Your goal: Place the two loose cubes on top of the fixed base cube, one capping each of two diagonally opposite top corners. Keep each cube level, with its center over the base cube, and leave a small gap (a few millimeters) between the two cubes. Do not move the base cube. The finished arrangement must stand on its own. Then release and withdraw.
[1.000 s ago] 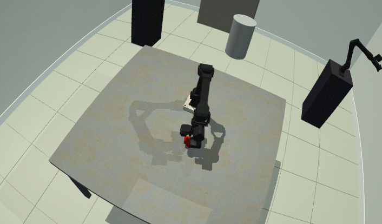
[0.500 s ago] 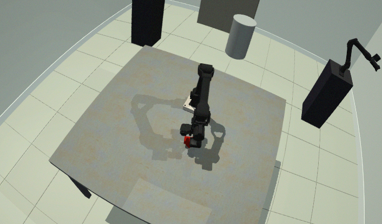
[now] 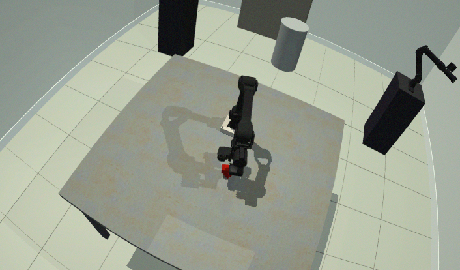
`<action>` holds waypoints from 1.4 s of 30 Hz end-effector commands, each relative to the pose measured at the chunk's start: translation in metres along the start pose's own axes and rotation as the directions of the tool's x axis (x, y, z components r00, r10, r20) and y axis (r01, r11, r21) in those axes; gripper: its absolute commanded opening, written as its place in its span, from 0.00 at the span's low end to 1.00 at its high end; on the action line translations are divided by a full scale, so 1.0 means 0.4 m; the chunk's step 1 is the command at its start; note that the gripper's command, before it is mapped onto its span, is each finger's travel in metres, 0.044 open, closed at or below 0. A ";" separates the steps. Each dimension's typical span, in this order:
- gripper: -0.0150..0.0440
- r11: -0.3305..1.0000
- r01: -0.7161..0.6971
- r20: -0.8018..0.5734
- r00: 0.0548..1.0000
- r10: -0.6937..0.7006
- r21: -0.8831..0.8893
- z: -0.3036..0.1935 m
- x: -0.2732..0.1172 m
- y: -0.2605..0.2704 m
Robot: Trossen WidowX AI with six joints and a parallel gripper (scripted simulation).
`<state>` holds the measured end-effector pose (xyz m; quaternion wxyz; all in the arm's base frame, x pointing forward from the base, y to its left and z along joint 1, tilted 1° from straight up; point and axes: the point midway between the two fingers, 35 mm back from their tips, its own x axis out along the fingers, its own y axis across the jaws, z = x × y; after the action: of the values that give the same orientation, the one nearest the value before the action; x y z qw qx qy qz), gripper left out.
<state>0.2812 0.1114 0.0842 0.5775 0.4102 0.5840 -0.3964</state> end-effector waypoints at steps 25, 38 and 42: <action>0.60 1.000 -0.011 0.000 1.000 0.011 -0.002 0.000 -0.099 0.003; 0.93 1.000 -0.006 0.000 1.000 0.006 0.002 0.000 -0.125 0.001; 0.93 1.000 -0.002 0.000 1.000 0.002 0.003 -0.006 -0.120 0.000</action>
<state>0.2807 0.1103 0.1323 0.5773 0.4115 0.5831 -0.3966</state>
